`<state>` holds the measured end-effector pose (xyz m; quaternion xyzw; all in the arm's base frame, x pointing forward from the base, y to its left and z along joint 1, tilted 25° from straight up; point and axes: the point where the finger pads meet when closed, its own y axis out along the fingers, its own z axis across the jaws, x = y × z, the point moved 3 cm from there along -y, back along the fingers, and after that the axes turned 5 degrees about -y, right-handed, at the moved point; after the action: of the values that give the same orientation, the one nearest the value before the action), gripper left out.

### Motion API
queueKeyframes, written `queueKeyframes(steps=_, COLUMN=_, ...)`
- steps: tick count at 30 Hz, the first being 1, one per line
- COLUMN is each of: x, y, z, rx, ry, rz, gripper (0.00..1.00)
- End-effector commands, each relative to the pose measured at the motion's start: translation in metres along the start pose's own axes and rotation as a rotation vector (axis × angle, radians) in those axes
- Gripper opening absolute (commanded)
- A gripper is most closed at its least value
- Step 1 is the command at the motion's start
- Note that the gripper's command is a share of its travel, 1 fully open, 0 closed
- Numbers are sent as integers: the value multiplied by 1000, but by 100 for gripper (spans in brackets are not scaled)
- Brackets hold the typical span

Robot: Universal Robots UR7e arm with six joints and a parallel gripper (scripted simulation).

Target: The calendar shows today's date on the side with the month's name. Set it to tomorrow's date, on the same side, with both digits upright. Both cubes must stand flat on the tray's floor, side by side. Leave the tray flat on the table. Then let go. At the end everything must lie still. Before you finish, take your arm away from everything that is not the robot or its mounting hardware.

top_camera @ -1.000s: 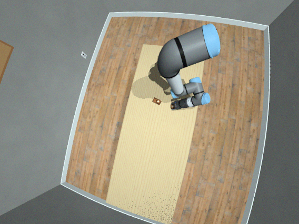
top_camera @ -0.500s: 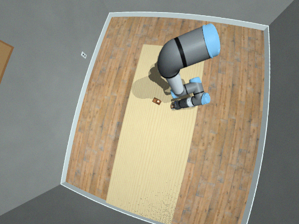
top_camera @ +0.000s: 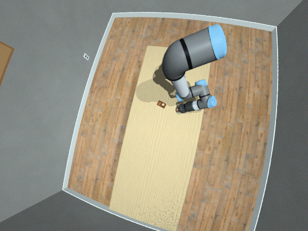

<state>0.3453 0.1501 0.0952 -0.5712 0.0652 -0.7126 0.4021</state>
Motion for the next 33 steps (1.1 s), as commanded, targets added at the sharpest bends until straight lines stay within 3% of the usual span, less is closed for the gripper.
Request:
queueKeyframes(steps=1, x=0, y=0, z=0, rx=1, ry=1, rz=0, gripper=57)
queueKeyframes(steps=20, x=1, y=-1, z=0, rx=1, ry=1, rz=0, gripper=57)
queueKeyframes(steps=33, x=21, y=-21, z=-2, rx=1, ry=1, rz=0, gripper=57)
